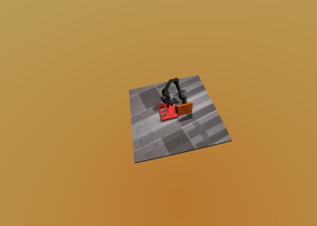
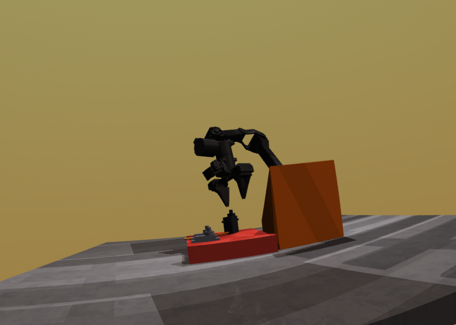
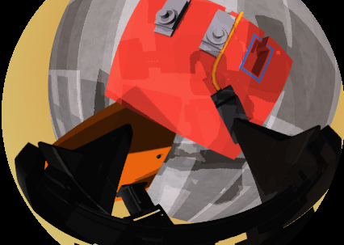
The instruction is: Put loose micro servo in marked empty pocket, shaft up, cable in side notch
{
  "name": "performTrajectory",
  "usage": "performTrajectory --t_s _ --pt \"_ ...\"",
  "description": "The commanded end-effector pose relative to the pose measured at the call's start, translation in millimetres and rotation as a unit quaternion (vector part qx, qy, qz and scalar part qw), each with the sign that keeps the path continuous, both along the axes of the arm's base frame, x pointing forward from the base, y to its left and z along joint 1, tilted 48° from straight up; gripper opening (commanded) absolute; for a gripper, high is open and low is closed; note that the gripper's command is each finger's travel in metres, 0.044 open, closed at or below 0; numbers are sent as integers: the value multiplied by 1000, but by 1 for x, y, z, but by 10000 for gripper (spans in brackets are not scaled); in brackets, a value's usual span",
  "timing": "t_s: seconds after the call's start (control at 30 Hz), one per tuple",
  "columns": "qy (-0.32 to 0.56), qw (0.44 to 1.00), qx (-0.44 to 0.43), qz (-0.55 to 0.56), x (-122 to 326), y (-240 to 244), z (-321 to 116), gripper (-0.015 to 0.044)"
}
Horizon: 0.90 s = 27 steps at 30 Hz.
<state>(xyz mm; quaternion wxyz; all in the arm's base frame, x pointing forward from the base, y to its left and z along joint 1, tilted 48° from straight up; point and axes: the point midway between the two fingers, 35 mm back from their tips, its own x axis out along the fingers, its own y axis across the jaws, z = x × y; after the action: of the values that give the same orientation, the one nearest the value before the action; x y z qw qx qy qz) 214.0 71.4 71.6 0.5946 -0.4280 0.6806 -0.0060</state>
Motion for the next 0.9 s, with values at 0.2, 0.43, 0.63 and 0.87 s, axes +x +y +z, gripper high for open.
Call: performTrajectory --t_s 0.2,0.43,0.63,0.87 --pt "72 986 -65 136 14 -17 14 440" --pt "130 960 -113 222 23 -28 24 440" --pt "136 957 -118 230 24 -30 25 440" --pt "135 957 -118 230 28 -47 8 440"
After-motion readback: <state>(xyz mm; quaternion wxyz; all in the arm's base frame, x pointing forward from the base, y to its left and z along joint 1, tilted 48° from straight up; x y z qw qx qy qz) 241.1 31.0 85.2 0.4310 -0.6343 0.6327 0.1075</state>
